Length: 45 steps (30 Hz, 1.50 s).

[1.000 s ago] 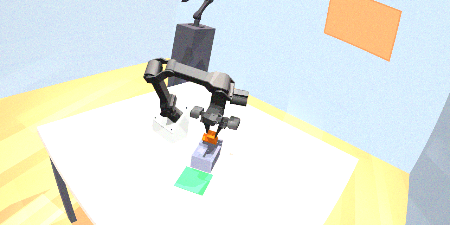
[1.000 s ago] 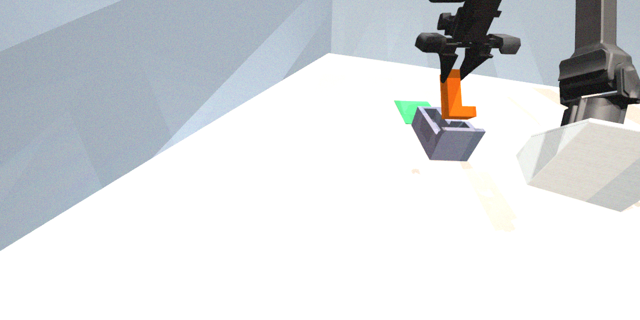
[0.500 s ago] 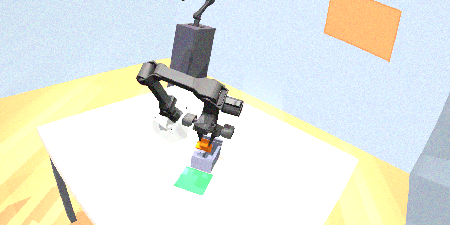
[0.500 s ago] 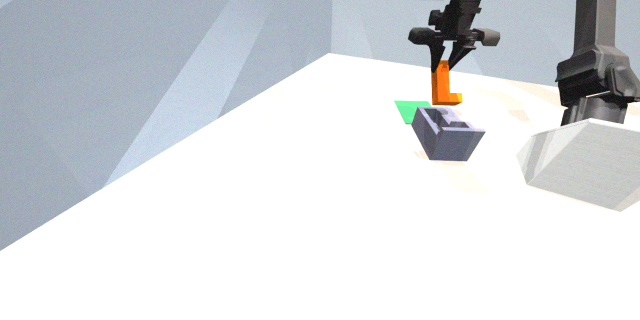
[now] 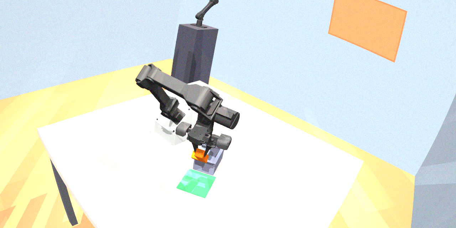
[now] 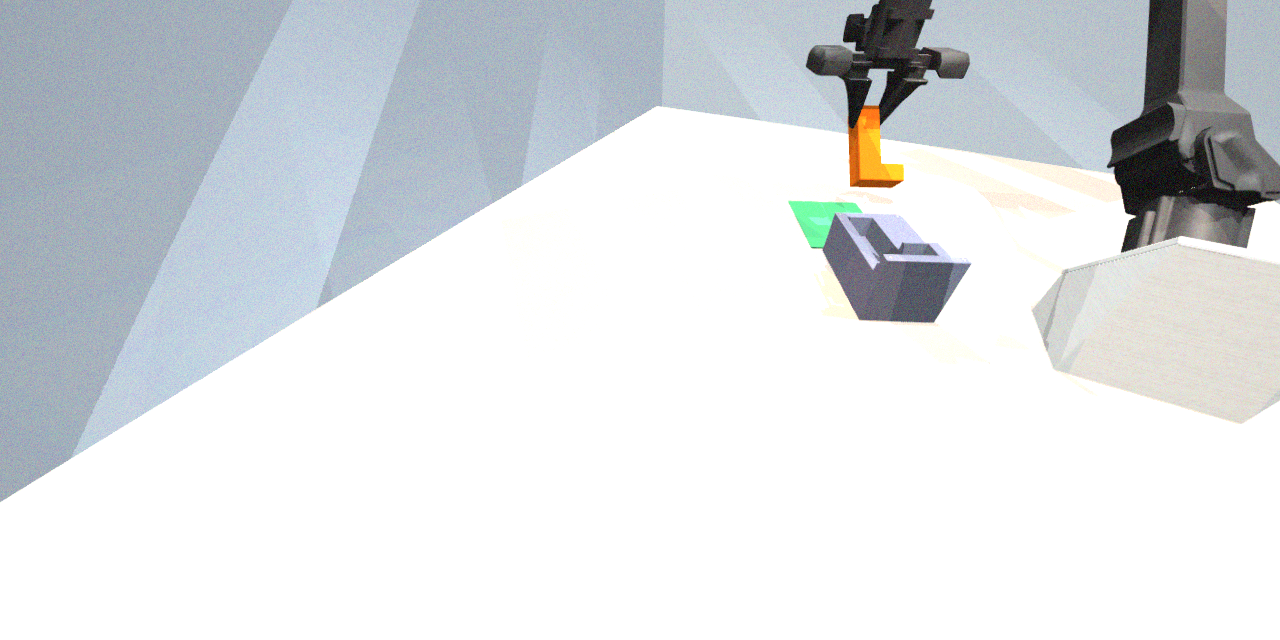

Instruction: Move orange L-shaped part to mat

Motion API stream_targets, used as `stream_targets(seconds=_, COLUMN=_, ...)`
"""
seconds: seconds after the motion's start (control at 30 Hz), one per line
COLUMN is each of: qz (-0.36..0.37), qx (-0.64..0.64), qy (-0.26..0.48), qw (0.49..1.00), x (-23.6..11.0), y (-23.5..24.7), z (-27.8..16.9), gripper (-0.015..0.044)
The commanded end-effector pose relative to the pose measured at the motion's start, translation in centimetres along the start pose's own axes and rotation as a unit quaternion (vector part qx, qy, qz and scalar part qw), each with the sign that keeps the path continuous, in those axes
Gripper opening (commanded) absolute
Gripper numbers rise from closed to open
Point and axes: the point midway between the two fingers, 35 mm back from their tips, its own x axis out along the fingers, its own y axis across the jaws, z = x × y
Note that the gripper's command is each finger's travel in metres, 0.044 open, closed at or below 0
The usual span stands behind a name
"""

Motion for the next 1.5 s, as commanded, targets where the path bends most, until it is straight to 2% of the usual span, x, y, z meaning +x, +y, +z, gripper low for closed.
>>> stream_targets(seconds=0.0, qz=0.000, qx=-0.001, qy=-0.002, qw=1.000, x=-0.1, y=-0.2, z=1.2, gripper=0.0000)
stream_targets(seconds=1.47, qz=0.000, qx=-0.001, qy=-0.003, qw=1.000, x=6.1, y=-0.2, z=1.3, gripper=0.0000)
